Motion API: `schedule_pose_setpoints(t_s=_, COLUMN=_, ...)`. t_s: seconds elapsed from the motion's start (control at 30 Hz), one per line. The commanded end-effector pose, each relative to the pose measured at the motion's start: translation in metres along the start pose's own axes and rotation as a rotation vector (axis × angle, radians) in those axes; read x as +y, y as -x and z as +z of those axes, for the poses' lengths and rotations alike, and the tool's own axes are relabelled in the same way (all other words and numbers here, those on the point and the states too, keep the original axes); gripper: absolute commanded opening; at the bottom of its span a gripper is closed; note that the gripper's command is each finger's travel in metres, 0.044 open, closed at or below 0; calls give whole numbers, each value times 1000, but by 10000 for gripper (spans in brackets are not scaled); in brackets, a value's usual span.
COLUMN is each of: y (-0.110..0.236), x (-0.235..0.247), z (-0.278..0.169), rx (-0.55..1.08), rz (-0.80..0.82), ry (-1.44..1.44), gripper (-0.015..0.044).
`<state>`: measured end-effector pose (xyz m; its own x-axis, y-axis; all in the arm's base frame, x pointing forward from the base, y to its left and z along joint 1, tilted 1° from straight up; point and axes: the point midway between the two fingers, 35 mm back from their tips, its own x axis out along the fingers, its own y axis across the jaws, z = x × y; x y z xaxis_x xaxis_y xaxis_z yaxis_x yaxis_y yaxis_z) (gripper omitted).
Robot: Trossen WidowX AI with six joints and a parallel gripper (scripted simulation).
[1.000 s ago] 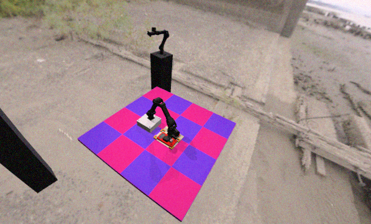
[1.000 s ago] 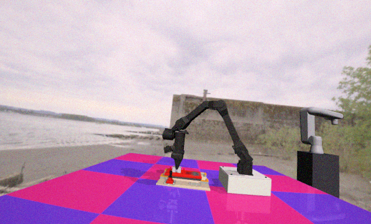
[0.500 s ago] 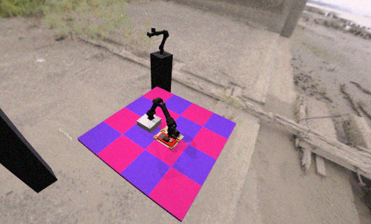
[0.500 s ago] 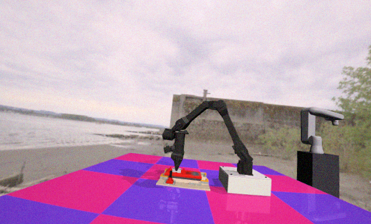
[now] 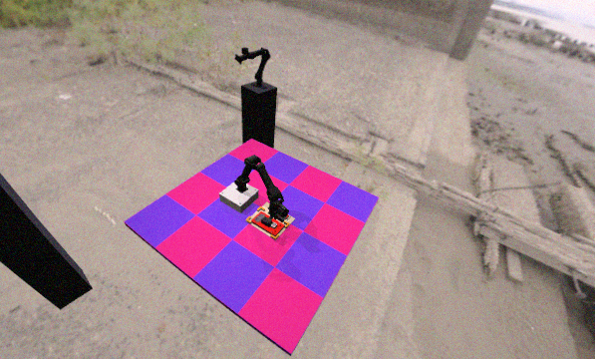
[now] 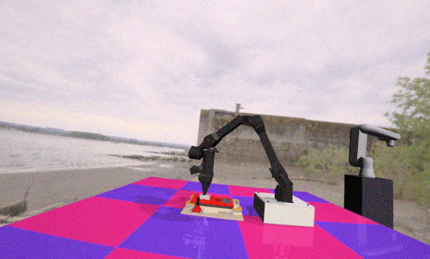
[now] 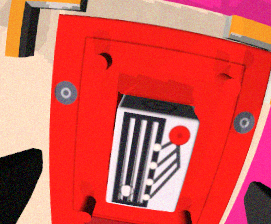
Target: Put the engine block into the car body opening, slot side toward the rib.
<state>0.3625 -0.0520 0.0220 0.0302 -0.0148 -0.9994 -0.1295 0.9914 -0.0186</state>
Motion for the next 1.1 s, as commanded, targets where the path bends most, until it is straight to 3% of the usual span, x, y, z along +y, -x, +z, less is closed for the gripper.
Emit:
schedule_pose_setpoints(t_s=0.0, y=2, x=0, z=0, rx=1, rz=-5, ry=-4, gripper=387)
schedule_pose_setpoints(t_s=0.5, y=2, x=0, z=0, rx=1, rz=-5, ry=-4, gripper=0)
schedule_pose_setpoints(t_s=1.07, y=2, x=0, z=0, rx=1, rz=-5, ry=-4, gripper=0)
